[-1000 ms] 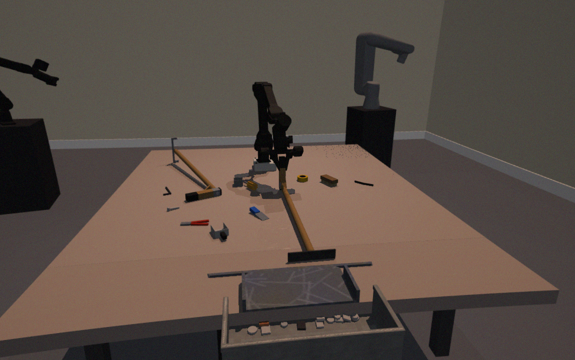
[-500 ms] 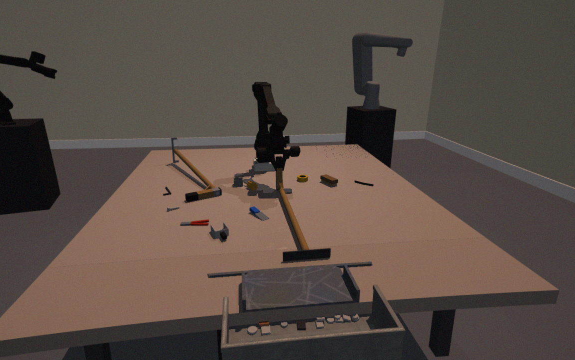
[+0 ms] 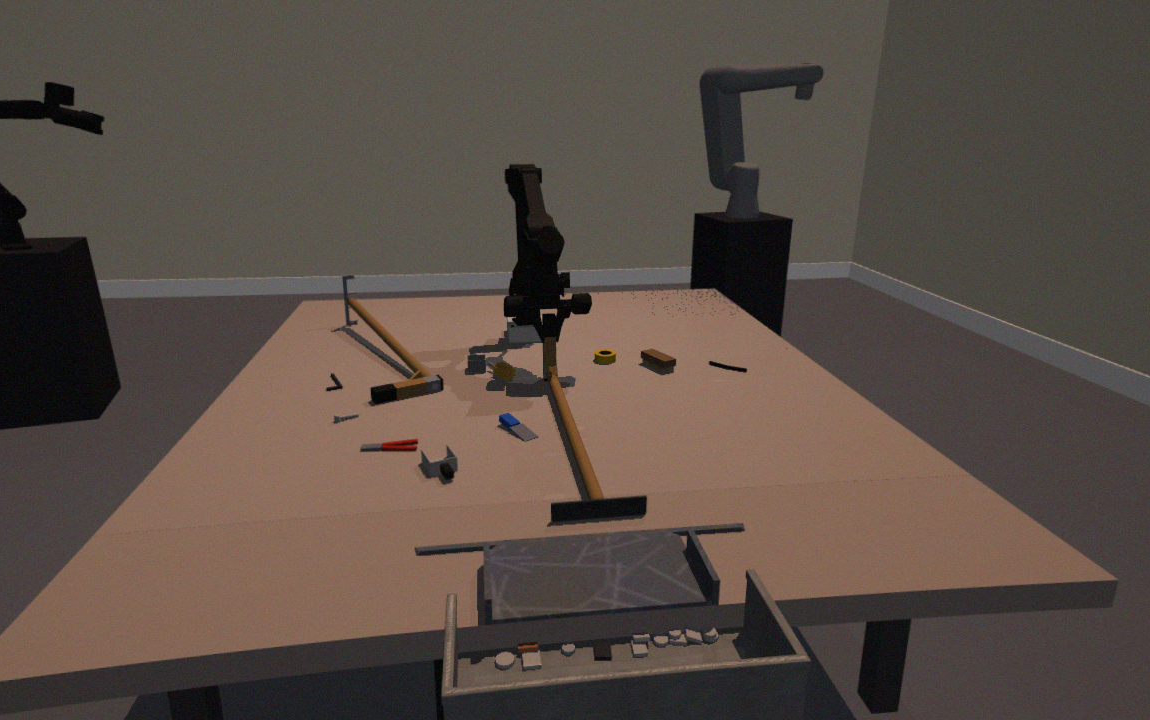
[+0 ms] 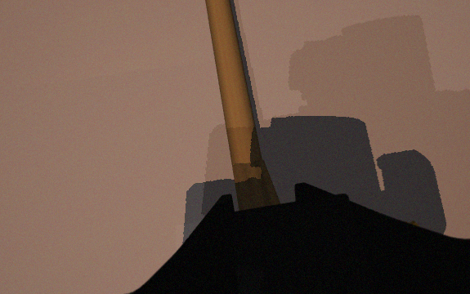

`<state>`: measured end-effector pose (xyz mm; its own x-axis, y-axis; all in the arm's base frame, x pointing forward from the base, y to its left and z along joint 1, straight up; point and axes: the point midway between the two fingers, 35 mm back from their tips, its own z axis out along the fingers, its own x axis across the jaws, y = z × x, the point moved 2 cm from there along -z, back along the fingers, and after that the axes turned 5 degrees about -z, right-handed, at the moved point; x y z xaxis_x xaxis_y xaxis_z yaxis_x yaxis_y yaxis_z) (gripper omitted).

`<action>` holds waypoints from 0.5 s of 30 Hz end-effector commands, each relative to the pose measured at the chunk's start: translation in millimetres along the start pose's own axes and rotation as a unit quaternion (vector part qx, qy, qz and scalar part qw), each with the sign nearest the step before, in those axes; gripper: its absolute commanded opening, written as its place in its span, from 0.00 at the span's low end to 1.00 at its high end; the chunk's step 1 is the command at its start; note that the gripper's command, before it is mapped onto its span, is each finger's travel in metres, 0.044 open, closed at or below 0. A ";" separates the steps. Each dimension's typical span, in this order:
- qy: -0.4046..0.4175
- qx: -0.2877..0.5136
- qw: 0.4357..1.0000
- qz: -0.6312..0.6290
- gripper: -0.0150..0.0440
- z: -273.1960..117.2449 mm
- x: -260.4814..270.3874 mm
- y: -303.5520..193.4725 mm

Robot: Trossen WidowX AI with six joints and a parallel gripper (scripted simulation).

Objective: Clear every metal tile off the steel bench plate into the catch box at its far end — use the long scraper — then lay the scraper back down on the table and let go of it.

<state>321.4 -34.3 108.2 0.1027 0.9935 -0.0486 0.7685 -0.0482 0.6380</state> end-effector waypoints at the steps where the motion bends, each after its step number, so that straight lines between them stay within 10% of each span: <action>1: -0.002 -0.006 1.000 0.003 0.25 -2.4 -5.5 0.2; 15: -0.004 -0.005 1.000 0.004 0.25 1.8 -12.1 6.2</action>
<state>319.5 -44.1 106.4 0.1118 0.9925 -0.0486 0.7708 -0.0557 0.6346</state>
